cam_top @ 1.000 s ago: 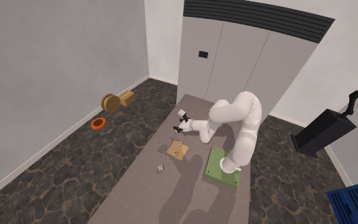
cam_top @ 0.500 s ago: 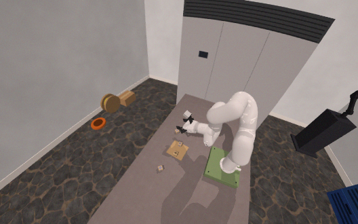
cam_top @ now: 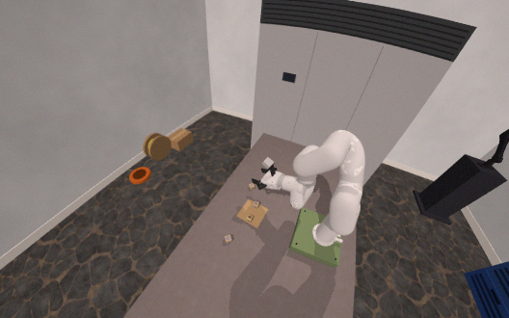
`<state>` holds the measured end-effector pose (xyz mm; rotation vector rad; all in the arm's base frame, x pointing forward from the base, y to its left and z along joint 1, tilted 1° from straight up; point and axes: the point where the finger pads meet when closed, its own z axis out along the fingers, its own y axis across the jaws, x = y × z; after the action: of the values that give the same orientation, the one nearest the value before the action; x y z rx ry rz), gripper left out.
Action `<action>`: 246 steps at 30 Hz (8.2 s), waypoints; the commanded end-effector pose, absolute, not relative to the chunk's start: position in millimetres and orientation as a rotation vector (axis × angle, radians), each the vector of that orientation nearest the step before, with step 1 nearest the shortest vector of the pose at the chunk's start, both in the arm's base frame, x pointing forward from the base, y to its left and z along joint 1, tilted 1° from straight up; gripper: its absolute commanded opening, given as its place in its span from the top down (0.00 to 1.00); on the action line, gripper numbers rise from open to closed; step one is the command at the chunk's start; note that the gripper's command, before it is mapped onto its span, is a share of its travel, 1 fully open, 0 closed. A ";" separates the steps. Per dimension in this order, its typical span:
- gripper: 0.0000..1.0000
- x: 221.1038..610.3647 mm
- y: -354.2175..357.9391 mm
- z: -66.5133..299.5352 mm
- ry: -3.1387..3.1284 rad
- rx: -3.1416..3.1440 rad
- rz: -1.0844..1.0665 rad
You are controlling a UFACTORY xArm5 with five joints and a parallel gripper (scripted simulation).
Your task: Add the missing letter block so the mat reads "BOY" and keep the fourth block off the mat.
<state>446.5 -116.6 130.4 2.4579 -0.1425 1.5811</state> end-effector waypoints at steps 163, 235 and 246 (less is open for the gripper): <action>0.00 458.1 217.2 96.9 2.852 1.284 0.026; 0.00 452.3 222.9 88.4 3.143 -0.103 -0.002; 0.00 452.4 223.0 84.3 3.100 -0.526 -0.002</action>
<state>451.2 222.4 84.4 0.3414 -3.1157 0.0042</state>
